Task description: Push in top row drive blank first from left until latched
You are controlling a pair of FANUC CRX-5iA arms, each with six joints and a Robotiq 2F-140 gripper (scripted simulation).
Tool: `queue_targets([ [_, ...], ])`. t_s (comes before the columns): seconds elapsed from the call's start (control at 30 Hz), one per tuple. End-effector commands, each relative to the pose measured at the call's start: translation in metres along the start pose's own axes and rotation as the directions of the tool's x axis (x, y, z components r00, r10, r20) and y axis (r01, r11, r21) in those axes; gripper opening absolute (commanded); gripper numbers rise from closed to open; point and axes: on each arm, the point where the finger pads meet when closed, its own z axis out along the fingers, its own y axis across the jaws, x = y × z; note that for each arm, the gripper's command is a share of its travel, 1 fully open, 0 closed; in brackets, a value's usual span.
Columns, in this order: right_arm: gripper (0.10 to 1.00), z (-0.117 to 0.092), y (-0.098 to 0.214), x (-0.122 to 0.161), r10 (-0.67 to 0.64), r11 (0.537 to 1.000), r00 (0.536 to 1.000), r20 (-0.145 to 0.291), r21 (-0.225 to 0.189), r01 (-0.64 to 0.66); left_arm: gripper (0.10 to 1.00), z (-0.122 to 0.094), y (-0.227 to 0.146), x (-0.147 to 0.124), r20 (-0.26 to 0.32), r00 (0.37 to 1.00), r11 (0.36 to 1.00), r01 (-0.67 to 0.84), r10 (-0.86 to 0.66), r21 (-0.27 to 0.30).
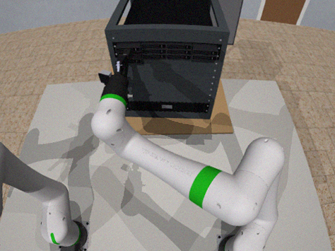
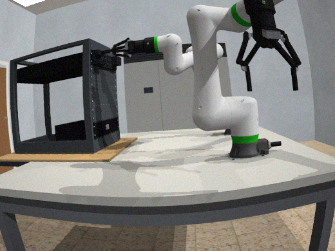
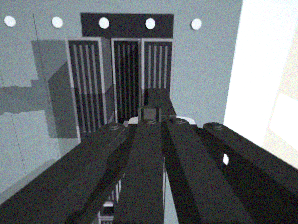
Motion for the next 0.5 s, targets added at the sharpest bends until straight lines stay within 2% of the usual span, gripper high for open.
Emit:
queue_targets([
  [0.0,0.099,0.0019,0.0016,-0.0002,0.001,1.000,1.000,0.000,-0.001,-0.001,1.000,-0.0008,0.0001,0.0003,-0.002,1.000,1.000,0.000,0.000,0.000],
  [0.47,0.099,0.0078,0.0016,-0.0002,0.001,1.000,1.000,0.000,-0.001,-0.001,1.000,-0.0008,0.0001,0.0003,-0.002,1.000,1.000,0.000,0.000,0.000],
])
